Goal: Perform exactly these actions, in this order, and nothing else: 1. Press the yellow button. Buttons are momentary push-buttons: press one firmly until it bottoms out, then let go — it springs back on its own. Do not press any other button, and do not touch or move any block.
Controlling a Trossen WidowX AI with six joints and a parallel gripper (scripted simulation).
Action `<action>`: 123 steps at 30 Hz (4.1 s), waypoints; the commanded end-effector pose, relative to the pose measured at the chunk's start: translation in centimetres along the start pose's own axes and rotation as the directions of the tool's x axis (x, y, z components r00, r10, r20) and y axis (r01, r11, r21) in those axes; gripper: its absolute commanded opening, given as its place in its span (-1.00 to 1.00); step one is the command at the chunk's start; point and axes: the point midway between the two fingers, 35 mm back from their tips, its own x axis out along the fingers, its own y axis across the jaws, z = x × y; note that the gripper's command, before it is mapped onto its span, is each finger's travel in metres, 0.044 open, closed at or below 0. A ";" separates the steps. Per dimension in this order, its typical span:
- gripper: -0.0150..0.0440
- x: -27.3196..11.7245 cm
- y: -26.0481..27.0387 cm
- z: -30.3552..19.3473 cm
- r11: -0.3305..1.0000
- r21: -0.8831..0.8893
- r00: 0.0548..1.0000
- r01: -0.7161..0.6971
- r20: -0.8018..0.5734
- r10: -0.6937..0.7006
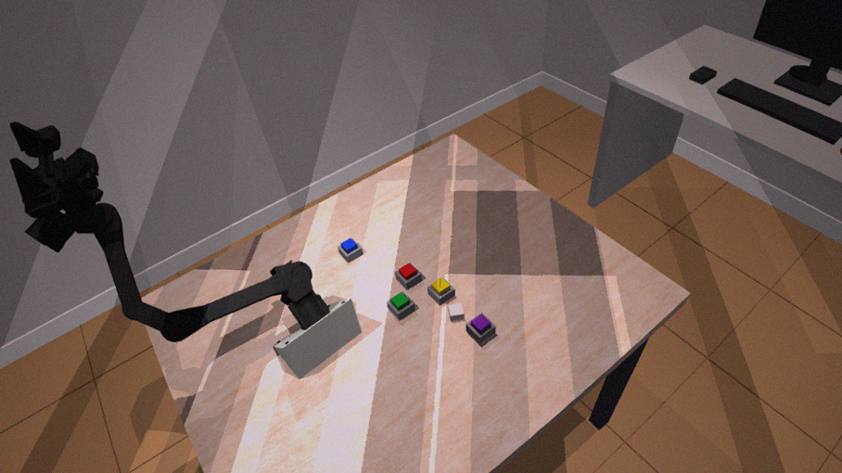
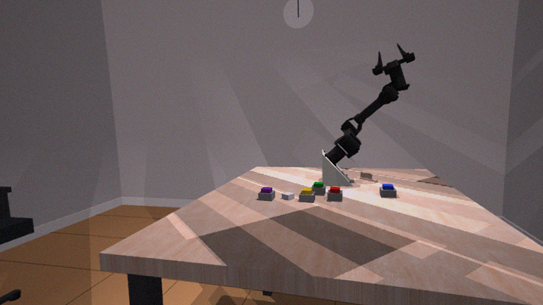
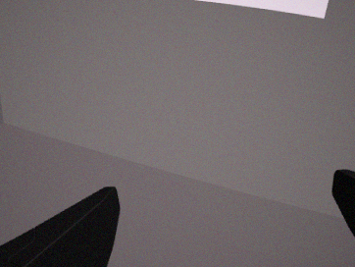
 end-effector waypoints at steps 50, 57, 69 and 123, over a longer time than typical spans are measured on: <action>0.86 -13.6 -7.1 64.4 -0.937 0.187 0.184 -0.295 0.973 0.136; 0.86 -17.8 2.3 69.9 -0.783 0.293 -0.080 -0.548 0.914 0.398; 0.86 -27.0 19.9 70.9 -0.696 0.000 -0.617 -0.718 0.466 0.635; -0.42 -42.1 31.2 65.3 -0.925 -0.250 -0.956 -0.285 0.001 0.295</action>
